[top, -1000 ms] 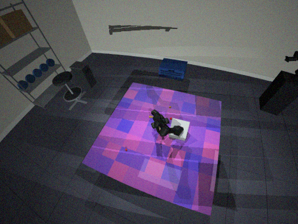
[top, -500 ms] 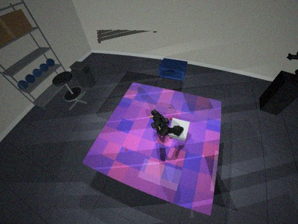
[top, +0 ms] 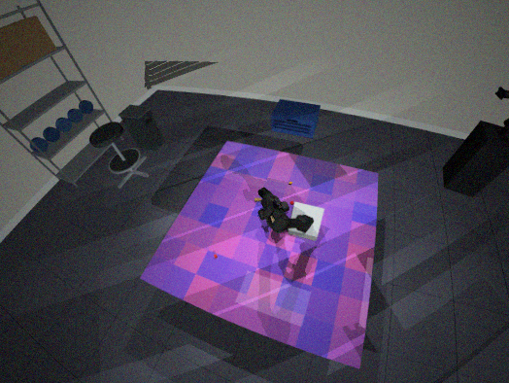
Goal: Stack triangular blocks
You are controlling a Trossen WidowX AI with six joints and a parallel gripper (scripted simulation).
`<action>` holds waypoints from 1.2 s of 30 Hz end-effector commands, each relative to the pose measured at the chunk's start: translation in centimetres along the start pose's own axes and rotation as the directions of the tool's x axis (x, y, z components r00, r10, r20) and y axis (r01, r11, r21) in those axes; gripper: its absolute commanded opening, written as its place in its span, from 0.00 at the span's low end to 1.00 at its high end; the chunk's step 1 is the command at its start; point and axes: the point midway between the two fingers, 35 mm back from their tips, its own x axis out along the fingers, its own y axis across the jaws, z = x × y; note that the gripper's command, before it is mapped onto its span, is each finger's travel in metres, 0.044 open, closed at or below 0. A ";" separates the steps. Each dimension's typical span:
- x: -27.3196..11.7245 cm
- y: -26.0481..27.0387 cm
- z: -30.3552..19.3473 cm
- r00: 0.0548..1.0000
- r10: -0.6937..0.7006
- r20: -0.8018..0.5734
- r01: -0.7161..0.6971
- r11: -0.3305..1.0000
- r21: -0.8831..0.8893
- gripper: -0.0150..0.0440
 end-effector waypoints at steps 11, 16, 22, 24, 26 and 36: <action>0.0 0.0 0.0 1.000 0.000 0.000 0.000 1.000 0.000 1.00; -4.9 -0.2 -0.8 1.000 0.005 -0.009 -0.005 1.000 0.002 1.00; -11.1 0.0 -0.1 1.000 0.003 -0.003 -0.003 1.000 0.001 1.00; -11.1 0.0 -0.1 1.000 0.003 -0.003 -0.003 1.000 0.001 1.00; -11.1 0.0 -0.1 1.000 0.003 -0.003 -0.003 1.000 0.001 1.00; -10.4 0.1 -0.3 1.000 -0.002 -0.001 0.002 1.000 0.012 1.00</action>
